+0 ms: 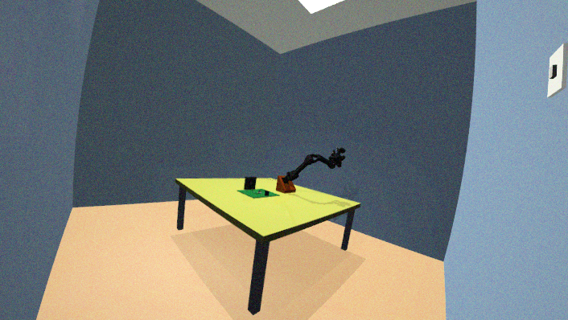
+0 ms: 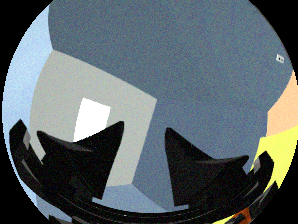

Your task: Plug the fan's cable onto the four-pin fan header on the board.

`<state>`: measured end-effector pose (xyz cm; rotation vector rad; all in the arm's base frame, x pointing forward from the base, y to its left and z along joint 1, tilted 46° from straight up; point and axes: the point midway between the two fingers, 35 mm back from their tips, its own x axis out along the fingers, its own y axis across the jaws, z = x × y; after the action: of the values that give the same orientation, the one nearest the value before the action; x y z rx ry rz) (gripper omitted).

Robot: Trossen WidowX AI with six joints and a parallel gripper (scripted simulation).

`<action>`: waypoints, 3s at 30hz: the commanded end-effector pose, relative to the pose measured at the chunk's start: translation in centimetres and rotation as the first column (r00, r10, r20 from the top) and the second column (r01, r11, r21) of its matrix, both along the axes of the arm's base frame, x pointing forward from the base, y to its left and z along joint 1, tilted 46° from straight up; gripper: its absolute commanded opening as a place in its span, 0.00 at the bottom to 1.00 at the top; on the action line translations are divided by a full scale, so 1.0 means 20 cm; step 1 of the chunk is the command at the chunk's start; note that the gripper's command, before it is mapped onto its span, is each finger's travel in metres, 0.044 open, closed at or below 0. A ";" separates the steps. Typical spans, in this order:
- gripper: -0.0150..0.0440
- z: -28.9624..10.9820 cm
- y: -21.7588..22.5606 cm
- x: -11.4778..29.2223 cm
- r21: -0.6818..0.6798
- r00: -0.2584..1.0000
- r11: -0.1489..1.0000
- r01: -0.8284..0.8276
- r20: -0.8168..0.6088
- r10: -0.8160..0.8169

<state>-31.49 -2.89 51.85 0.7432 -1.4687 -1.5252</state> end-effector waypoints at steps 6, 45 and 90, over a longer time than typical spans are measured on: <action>0.87 0.00 0.08 -0.02 -0.003 0.998 0.998 0.060 -0.016 -0.060; 1.00 -0.49 2.21 1.47 0.268 -0.345 -0.426 0.864 -0.301 -0.889; 1.00 -1.94 0.18 3.15 0.654 -0.865 -0.595 0.468 0.477 -0.156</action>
<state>32.32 2.05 13.17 -1.7016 -3.9474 -1.5423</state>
